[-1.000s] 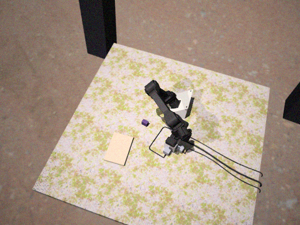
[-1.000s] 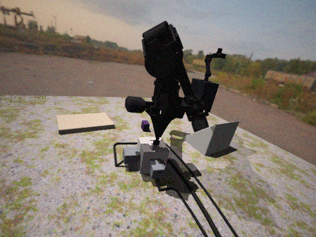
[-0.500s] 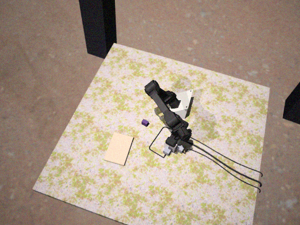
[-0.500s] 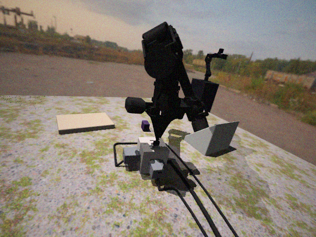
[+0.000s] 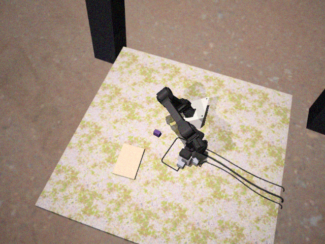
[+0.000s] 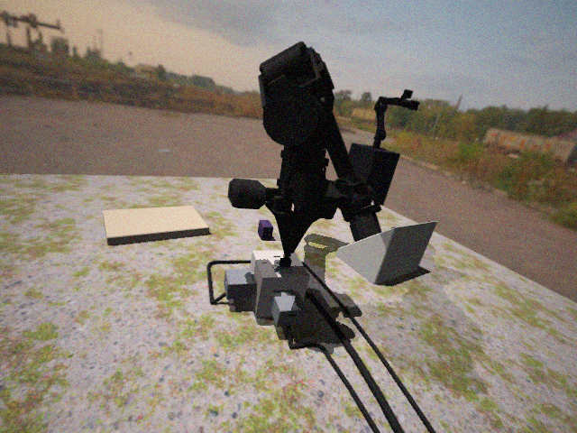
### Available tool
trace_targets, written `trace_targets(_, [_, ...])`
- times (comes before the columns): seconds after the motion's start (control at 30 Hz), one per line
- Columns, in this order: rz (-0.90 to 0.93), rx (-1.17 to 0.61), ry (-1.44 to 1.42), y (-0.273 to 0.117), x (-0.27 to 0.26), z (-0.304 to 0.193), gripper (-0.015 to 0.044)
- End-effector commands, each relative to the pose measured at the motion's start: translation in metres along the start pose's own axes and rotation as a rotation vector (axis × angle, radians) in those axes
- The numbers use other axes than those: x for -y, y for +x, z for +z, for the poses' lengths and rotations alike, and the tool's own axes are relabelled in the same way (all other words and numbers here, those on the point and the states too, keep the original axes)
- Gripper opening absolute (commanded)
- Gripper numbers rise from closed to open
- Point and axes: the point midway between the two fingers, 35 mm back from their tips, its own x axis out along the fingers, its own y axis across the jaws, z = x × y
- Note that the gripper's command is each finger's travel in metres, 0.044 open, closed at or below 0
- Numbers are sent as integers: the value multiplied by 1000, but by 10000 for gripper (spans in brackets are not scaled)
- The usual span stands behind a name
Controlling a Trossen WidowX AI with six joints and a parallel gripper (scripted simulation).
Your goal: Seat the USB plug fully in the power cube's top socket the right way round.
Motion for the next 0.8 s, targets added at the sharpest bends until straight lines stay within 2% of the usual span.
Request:
trace_targets(0.0, [-2, 1, -4, 0, 0, 0, 0])
trace_targets(0.77, [-2, 1, -4, 3, 0, 0, 0])
